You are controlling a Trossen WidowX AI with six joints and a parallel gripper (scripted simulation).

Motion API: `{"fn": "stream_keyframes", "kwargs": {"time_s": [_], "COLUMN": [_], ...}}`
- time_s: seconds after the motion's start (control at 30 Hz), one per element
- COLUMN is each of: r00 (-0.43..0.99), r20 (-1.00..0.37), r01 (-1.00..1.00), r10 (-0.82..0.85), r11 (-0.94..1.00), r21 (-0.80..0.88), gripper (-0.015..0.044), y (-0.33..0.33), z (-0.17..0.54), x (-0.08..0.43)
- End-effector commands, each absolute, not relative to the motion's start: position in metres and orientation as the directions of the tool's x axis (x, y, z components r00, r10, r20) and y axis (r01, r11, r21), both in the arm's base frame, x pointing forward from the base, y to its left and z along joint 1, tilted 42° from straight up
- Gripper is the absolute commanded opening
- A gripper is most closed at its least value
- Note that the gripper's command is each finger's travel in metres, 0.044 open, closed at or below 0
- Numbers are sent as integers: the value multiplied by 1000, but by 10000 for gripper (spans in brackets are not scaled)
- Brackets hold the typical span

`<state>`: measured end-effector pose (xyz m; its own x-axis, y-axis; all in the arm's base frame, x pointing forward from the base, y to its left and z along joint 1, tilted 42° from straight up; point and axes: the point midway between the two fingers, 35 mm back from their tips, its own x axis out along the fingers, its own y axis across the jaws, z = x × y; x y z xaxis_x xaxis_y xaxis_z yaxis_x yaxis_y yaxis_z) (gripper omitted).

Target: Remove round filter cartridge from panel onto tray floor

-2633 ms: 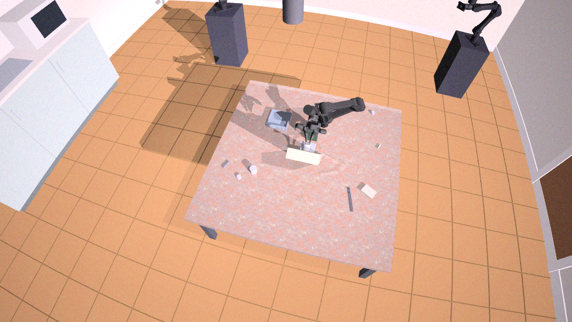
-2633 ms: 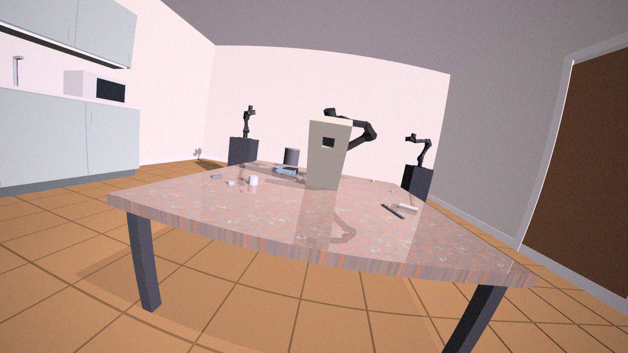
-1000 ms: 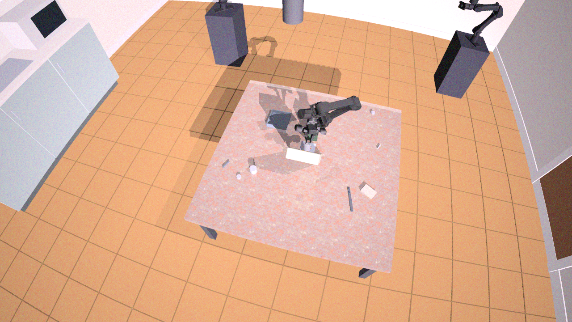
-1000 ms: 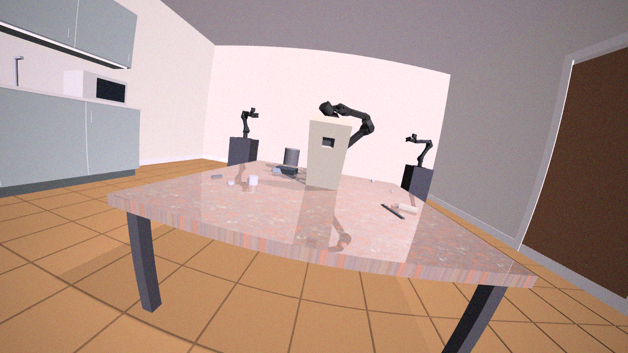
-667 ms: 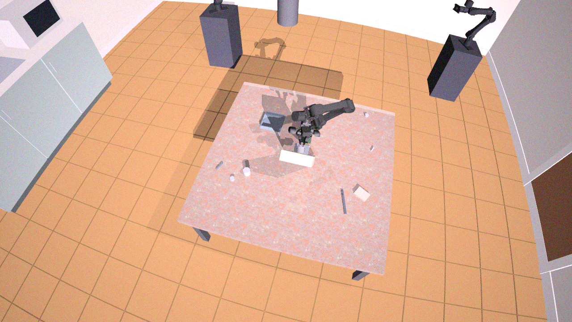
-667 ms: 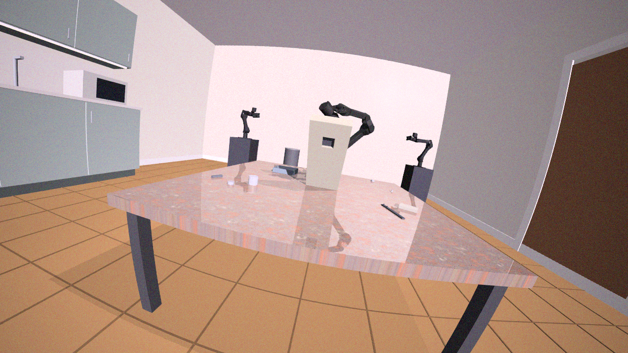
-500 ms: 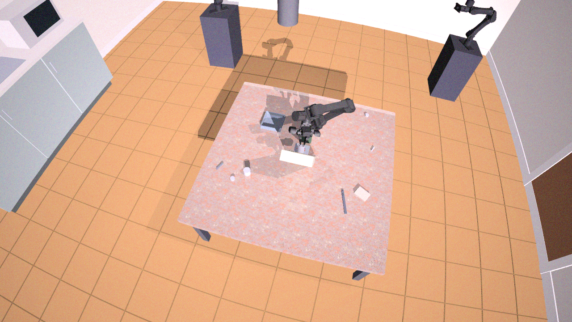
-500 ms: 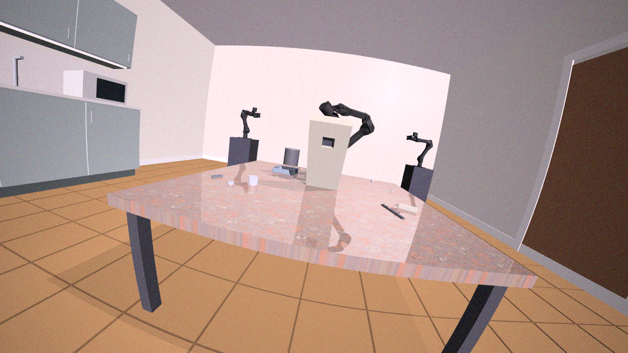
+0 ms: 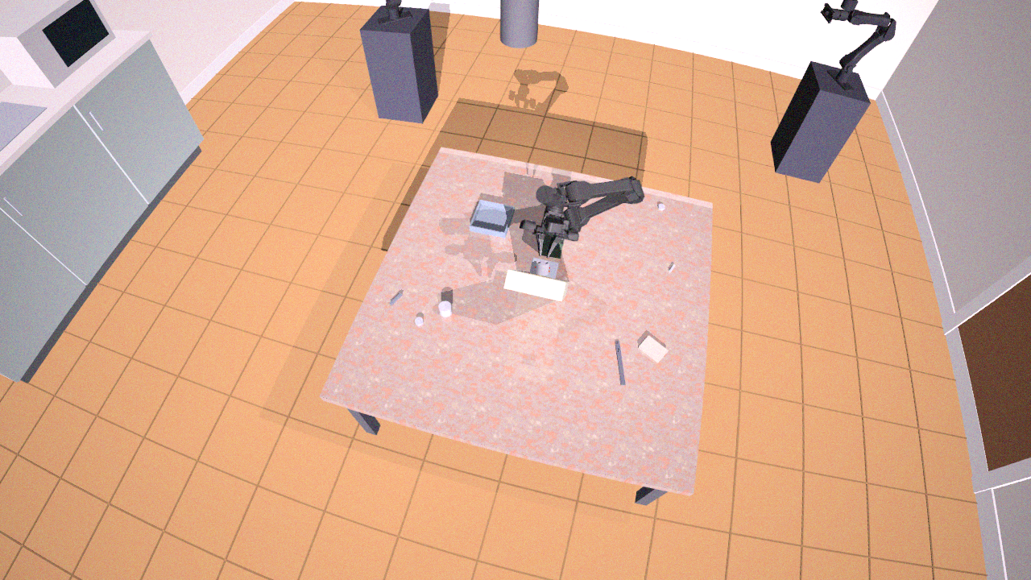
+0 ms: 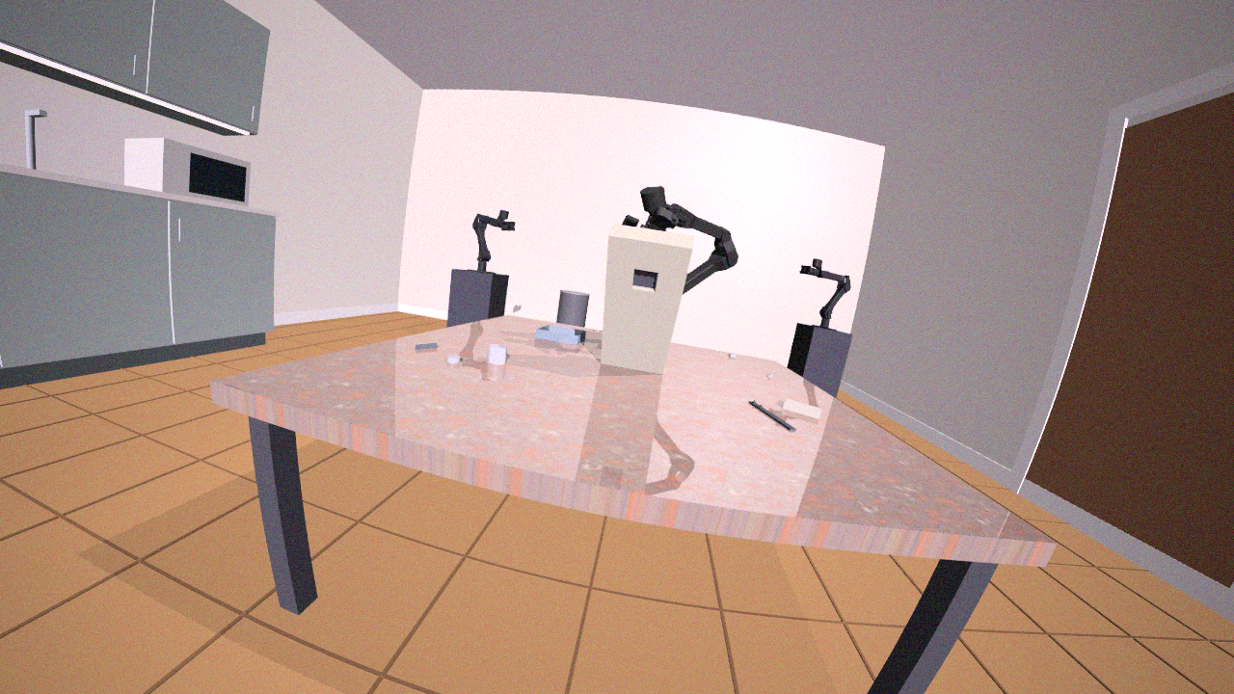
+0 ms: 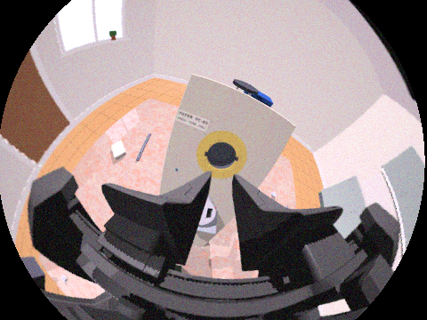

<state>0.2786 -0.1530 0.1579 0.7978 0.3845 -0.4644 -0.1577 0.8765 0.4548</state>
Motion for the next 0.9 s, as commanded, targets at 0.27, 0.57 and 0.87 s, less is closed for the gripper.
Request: {"fn": "stream_keyframes", "kwargs": {"time_s": [0.27, 0.57, 0.87], "r00": [793, 515, 478], "r20": [-472, -651, -663], "r01": [-157, 3, 22], "r10": [385, 558, 577], "r11": [878, 758, 746], "r21": [451, 652, 665], "gripper": [381, 305, 305], "y": [-205, -138, -129], "z": [215, 135, 125], "x": [280, 243, 240]}}
